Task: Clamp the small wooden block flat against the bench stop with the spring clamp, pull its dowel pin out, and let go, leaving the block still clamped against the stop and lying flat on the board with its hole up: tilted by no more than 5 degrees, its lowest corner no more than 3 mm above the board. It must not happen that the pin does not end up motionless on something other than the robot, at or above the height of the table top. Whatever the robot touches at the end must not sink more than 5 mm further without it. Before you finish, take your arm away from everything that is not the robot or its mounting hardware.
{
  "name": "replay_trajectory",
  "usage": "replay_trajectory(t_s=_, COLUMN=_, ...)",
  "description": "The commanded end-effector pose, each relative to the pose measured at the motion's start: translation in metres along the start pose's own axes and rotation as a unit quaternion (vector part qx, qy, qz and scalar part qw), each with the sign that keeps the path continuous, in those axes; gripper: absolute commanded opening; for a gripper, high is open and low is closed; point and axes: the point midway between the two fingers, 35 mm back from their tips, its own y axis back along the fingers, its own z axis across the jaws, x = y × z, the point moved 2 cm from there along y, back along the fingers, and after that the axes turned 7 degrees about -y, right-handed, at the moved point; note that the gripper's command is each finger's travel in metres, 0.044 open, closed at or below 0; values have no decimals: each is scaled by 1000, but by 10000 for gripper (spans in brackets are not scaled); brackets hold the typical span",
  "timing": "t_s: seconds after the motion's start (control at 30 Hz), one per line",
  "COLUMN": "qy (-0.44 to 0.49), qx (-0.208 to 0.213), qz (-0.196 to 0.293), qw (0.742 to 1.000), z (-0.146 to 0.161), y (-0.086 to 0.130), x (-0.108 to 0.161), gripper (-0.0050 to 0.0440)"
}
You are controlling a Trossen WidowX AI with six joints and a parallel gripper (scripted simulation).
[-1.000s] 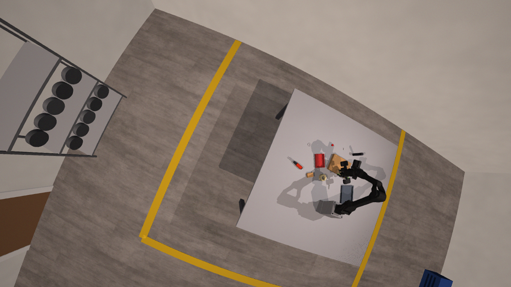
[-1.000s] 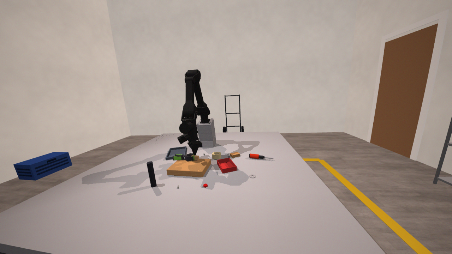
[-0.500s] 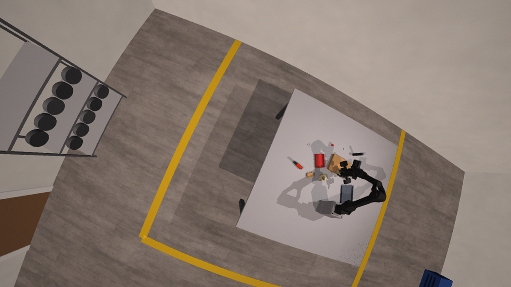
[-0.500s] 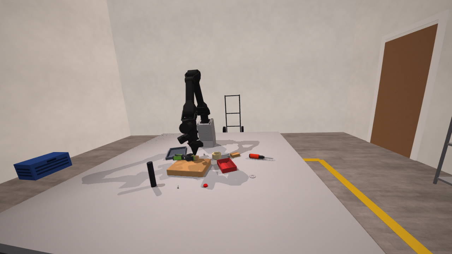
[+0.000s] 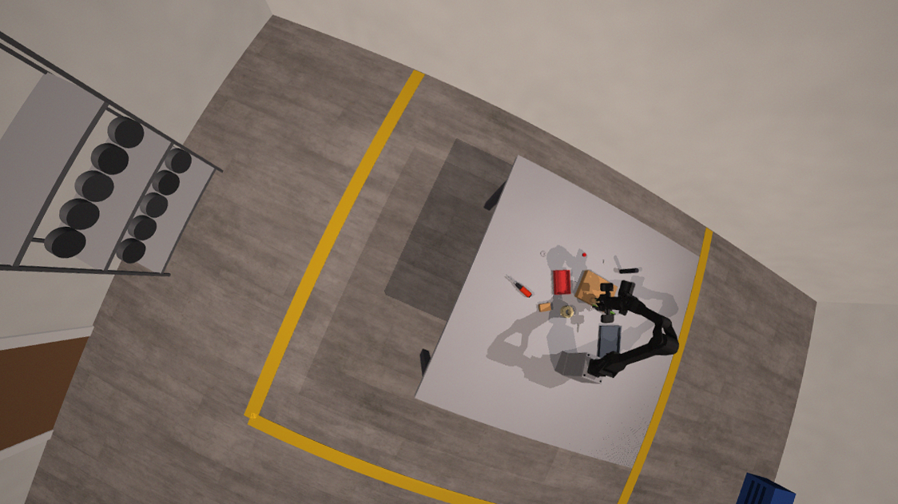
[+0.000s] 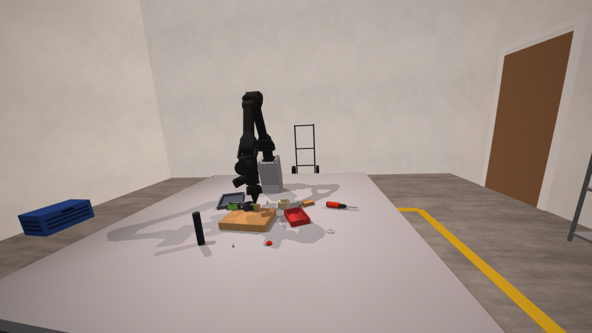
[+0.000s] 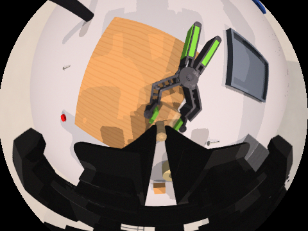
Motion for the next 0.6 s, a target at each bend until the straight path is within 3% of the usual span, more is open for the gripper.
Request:
replay_trajectory(t_s=0.0, qy=-46, qx=-1, qz=0, qw=999, z=0, y=1, x=0, gripper=0)
replay_trajectory(t_s=0.57, qy=-273, qx=-1, qz=0, qw=962, z=0, y=2, x=0, gripper=0)
